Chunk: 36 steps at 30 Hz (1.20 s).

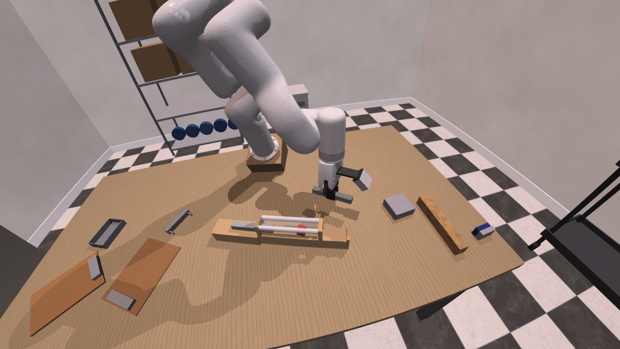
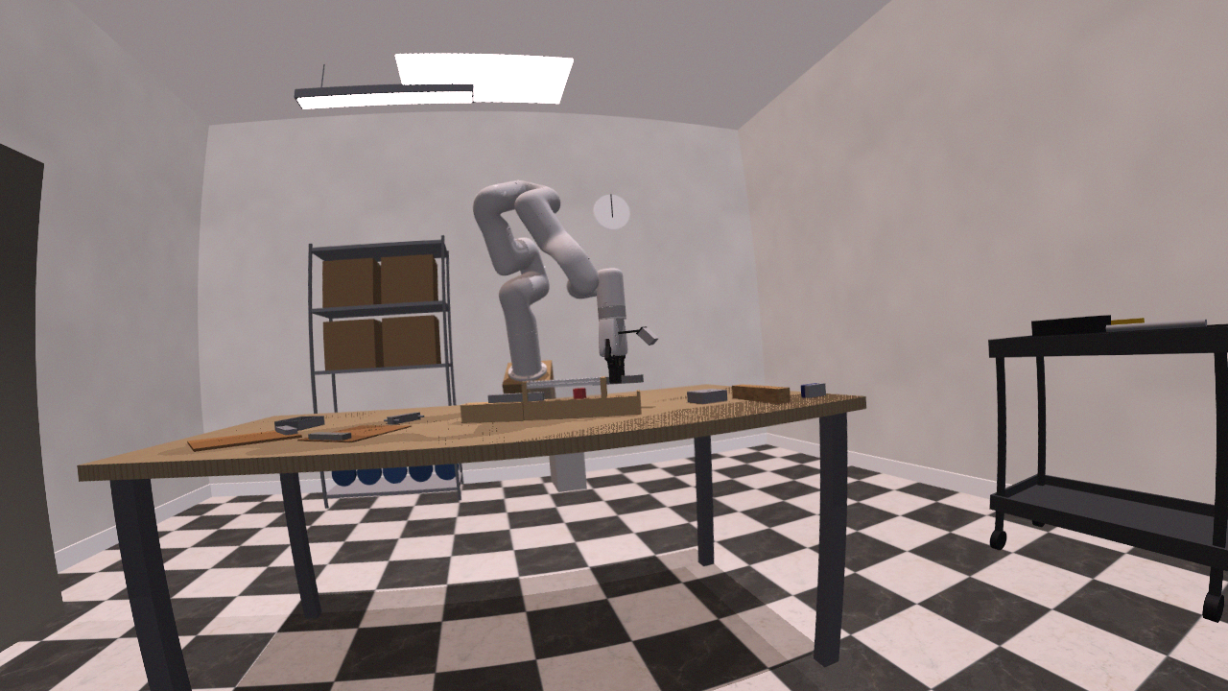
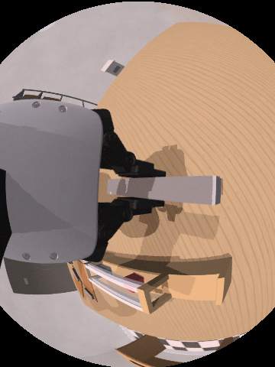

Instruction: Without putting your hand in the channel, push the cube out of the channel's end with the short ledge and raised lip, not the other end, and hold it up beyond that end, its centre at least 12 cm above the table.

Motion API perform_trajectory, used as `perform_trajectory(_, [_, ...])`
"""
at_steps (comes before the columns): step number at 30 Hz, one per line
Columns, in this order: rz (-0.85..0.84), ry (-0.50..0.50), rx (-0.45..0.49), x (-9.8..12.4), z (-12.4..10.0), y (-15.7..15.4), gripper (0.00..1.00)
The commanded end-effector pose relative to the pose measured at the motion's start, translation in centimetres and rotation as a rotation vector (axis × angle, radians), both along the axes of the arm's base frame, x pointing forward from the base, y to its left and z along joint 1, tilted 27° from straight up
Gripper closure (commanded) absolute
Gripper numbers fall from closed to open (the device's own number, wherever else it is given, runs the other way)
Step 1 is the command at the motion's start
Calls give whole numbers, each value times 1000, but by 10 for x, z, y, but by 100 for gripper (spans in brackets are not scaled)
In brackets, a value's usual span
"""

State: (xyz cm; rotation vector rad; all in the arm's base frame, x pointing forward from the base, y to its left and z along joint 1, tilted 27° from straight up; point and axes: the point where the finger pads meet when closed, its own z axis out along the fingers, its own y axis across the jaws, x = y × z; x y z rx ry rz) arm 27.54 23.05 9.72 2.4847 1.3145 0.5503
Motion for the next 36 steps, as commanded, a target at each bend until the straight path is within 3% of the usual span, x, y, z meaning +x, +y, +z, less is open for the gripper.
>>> perform_trajectory(1, [-5,8,-11,-17,38,1,100])
perform_trajectory(25, [-1,8,-13,-20,46,-4,100])
perform_trajectory(30, [17,10,-22,-18,49,-28,100])
perform_trajectory(36, [55,13,-41,-16,54,-80,100])
